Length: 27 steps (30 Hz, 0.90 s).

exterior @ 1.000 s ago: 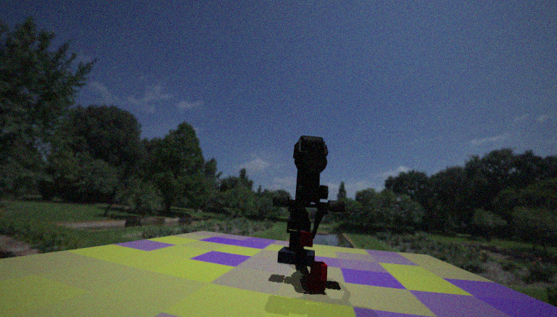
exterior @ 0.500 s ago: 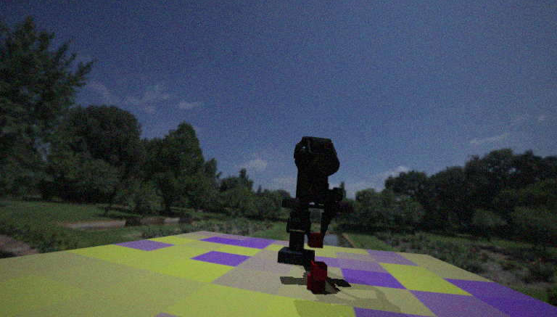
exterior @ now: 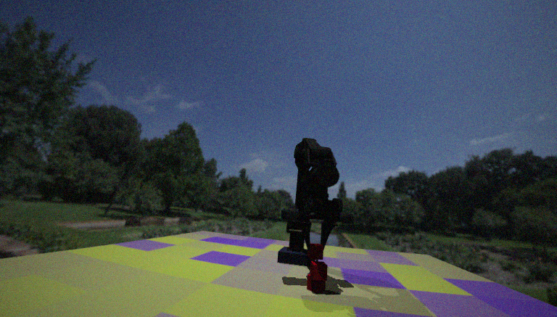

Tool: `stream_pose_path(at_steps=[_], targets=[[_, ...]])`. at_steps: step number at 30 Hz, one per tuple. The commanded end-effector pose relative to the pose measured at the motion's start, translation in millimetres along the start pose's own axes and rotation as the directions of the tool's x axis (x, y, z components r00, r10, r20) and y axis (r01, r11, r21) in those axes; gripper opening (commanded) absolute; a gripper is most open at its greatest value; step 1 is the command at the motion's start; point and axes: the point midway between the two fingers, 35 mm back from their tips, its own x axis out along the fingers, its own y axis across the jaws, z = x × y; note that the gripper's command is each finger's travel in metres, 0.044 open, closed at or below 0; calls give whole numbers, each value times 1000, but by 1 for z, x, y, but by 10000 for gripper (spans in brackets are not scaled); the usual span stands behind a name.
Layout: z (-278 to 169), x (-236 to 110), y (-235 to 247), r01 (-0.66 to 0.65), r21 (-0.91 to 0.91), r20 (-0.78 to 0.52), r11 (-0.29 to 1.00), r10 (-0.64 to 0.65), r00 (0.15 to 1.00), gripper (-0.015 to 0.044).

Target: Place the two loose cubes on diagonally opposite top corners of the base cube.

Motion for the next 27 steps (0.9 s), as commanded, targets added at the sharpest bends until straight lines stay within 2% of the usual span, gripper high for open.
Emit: stream_pose_path(at_steps=[1, 27], targets=[[-2, 4, 1, -6, 6, -8, 1000, 6, 1000, 105], [0, 34, 1, 7, -29, 3, 1000, -7, 1000, 105]])
